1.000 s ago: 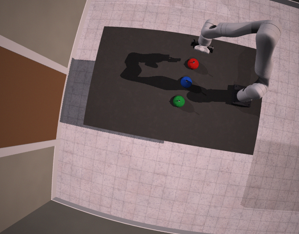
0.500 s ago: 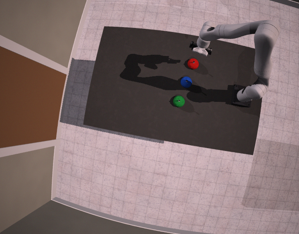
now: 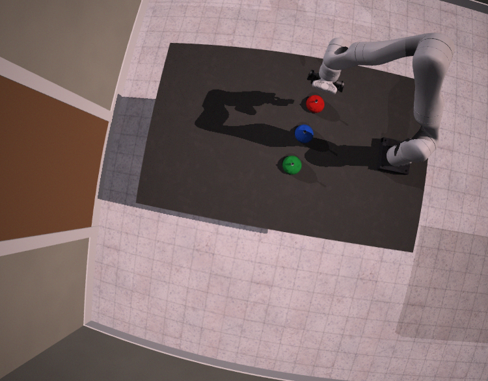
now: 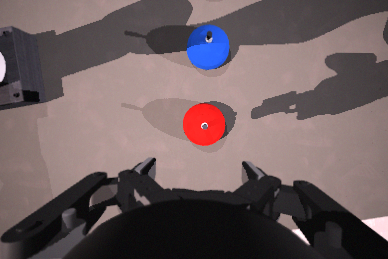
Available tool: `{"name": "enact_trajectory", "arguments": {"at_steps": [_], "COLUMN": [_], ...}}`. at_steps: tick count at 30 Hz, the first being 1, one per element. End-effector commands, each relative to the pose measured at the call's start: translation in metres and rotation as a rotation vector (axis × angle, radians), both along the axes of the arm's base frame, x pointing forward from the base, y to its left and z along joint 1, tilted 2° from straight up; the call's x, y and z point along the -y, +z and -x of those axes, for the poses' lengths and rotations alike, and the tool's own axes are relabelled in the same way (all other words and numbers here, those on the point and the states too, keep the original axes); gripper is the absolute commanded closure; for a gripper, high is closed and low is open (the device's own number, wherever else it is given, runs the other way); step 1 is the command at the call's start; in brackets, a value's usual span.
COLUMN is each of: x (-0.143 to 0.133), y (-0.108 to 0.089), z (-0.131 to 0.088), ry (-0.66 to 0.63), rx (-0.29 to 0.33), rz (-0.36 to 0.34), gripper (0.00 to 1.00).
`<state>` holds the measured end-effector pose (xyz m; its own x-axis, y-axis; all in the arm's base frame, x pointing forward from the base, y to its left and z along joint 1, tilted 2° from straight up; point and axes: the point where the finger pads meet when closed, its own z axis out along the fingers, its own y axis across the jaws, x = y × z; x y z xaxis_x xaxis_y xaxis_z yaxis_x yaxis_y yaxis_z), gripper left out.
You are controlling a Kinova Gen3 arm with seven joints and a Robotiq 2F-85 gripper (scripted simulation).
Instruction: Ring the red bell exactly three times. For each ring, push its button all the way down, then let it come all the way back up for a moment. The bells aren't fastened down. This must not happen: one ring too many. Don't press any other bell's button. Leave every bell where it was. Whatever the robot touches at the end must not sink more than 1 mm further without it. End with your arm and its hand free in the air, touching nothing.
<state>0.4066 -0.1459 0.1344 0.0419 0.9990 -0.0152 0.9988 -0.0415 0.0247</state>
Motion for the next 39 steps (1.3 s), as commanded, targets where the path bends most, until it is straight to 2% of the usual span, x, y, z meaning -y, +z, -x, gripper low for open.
{"name": "enact_trajectory", "arguments": {"at_steps": [1, 39], "x": [-0.001, -0.027], "y": [0.0, -0.011], "z": [-0.001, -0.009], "ry": [0.003, -0.017], "rx": [0.0, 0.002], "rz": [0.0, -0.004], "gripper": [0.0, 0.0]}}
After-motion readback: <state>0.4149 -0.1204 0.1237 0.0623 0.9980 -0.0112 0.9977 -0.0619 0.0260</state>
